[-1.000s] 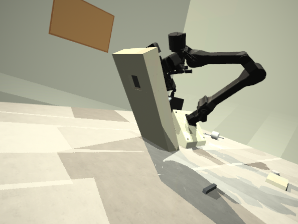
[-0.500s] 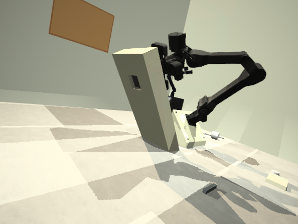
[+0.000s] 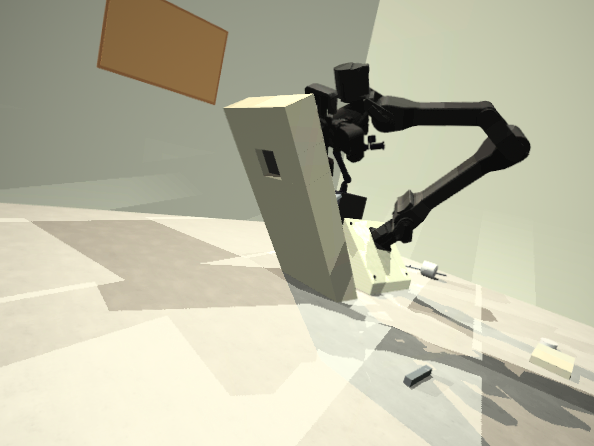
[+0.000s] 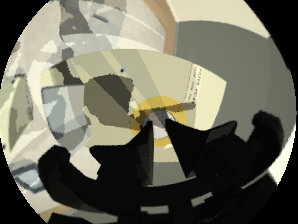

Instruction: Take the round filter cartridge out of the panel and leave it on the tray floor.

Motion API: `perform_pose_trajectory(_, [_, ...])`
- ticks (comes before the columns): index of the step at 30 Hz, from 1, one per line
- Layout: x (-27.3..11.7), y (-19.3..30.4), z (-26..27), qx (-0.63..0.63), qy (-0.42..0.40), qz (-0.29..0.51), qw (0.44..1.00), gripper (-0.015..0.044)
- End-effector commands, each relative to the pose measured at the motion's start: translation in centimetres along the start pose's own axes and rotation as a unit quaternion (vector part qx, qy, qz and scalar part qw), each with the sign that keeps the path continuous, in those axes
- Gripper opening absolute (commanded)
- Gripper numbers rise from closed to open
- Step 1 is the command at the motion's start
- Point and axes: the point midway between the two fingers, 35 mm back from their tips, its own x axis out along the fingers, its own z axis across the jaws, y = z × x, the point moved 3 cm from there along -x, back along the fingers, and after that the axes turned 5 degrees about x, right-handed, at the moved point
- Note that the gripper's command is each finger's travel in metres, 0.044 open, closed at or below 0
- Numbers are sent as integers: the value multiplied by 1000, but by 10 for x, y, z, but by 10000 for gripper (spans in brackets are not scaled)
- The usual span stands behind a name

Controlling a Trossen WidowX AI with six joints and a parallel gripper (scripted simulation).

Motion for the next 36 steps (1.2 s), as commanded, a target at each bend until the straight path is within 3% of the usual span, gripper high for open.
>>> perform_pose_trajectory(1, [-17, 5, 0, 5, -3, 9, 1000, 0])
perform_pose_trajectory(13, [-70, 0, 1, 14, 2, 7, 1000, 0])
perform_pose_trajectory(36, [-63, -13, 57, 14, 2, 7, 1000, 0])
